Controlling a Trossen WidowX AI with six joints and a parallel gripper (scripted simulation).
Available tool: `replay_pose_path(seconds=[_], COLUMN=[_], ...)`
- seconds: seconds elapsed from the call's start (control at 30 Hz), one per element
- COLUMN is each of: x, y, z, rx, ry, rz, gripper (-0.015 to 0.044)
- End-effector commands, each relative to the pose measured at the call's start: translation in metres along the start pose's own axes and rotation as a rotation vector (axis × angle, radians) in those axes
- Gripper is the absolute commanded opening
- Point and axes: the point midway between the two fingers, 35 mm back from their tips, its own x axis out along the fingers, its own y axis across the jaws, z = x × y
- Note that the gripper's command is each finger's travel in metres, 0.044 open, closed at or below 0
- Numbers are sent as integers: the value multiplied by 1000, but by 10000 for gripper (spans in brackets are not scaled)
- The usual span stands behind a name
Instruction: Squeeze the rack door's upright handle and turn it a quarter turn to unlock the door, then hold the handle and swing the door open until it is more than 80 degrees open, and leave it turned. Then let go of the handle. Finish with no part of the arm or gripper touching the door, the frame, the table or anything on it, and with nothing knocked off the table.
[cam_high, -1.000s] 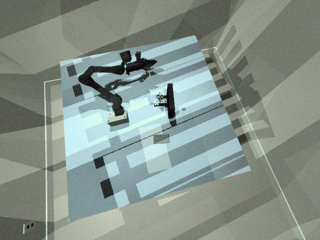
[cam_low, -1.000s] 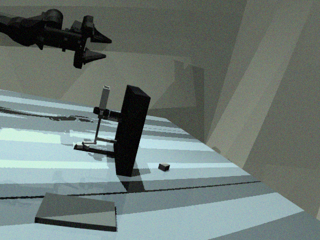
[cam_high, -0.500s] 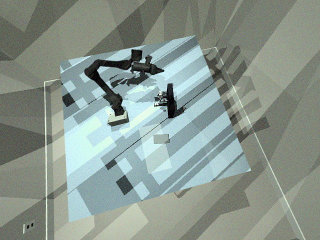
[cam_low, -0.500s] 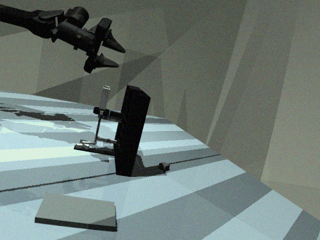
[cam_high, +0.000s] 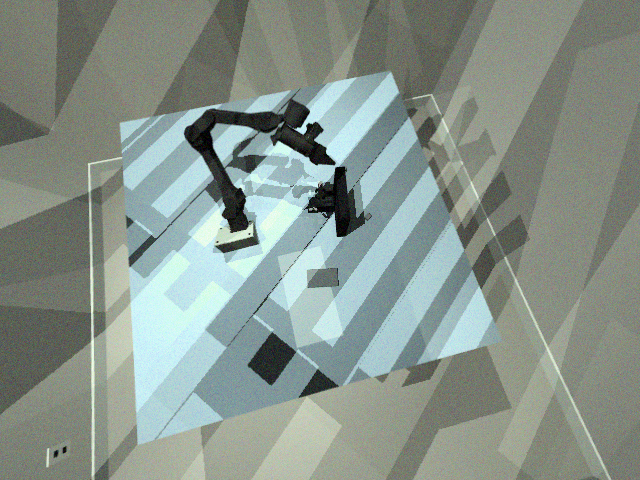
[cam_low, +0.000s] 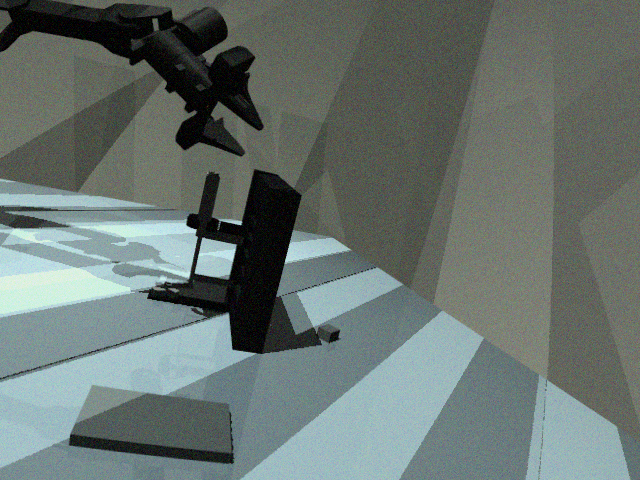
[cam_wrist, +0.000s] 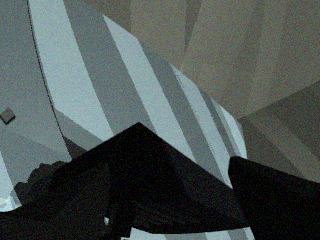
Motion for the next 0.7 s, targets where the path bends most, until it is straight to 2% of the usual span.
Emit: replay_pose_path(seconds=[0.0, 0.67], x=[8, 14], y=[-5, -23], z=[-14, -59], rx=[30, 284], ry=[108, 466], rz=[64, 370], gripper=[297, 297])
